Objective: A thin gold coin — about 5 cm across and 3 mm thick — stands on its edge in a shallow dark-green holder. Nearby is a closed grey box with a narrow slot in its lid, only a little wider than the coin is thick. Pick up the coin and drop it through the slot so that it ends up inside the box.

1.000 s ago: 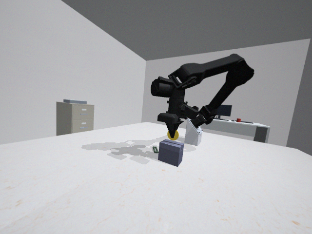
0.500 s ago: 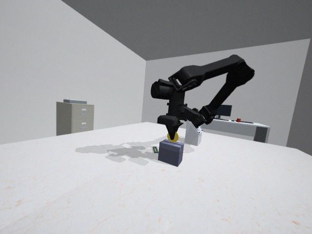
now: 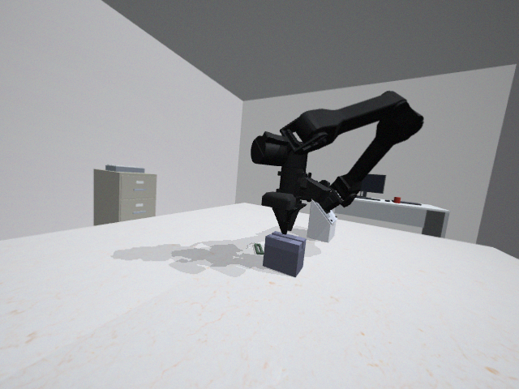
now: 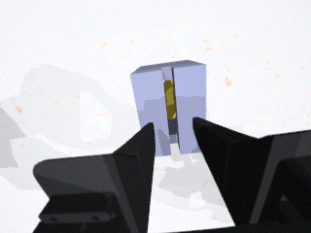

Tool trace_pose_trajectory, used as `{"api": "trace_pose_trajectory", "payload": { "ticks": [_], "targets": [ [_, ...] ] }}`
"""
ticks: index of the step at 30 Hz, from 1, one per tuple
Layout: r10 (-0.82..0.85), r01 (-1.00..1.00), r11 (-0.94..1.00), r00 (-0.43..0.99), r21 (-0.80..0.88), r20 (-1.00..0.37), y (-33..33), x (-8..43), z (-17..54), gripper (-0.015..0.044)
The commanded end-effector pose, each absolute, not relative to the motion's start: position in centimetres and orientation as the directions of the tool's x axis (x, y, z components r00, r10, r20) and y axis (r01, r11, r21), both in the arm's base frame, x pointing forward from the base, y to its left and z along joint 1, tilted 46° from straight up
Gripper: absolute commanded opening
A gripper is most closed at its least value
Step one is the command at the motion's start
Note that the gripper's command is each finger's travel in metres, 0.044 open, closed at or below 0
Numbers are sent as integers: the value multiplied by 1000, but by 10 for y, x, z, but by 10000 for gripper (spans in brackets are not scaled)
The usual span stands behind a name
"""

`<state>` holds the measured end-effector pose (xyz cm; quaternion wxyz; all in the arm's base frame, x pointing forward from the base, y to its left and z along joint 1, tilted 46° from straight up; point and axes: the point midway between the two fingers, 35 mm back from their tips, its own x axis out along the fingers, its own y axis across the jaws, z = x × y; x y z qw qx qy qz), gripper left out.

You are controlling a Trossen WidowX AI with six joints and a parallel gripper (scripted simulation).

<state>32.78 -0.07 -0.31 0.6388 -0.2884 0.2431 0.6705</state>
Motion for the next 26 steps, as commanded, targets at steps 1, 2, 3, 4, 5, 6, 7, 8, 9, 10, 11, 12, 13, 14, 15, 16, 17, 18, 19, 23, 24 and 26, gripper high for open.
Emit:
{"api": "trace_pose_trajectory", "payload": {
  "ticks": [1, 2, 3, 4, 5, 6, 7, 8, 9, 10, 11, 12, 13, 14, 15, 16, 17, 18, 19, 23, 24, 26],
  "targets": [
    [716, -997, -66, -17, -43, -698, -1, 328, -3, 161],
    [716, -997, -66, -17, -43, -698, -2, 328, -2, 187],
    [716, -997, -66, -17, -43, -698, -4, 328, 0, 213],
    [716, -997, -66, -17, -43, -698, -7, 328, 3, 239],
    [716, -997, -66, -17, -43, -698, -11, 328, 7, 266],
    [716, -997, -66, -18, -42, -698, -13, 328, 9, 292],
    [716, -997, -66, -18, -42, -698, -14, 328, 9, 318],
    [716, -997, -66, -18, -42, -698, -14, 328, 9, 344],
    [716, -997, -66, -18, -42, -698, -14, 328, 9, 371],
    [716, -997, -66, -18, -42, -698, -16, 328, 11, 397],
    [717, -997, -65, -18, -41, -697, -21, 328, 16, 423],
    [718, -997, -65, -20, -39, -695, -29, 327, 24, 440],
    [720, -997, -64, -21, -37, -693, -37, 326, 33, 440],
    [721, -997, -64, -22, -36, -692, -42, 325, 38, 440],
    [722, -997, -64, -22, -36, -692, -44, 325, 40, 440],
    [722, -997, -64, -22, -36, -692, -44, 325, 40, 440],
    [722, -997, -64, -22, -36, -692, -44, 325, 40, 440],
    [722, -997, -64, -22, -36, -692, -44, 325, 40, 440],
    [722, -997, -64, -22, -36, -692, -44, 325, 40, 440],
    [722, -997, -64, -22, -36, -692, -44, 325, 40, 440],
    [722, -997, -64, -22, -36, -692, -44, 325, 40, 440],
    [722, -997, -64, -22, -36, -692, -44, 325, 40, 440]
  ]
}}
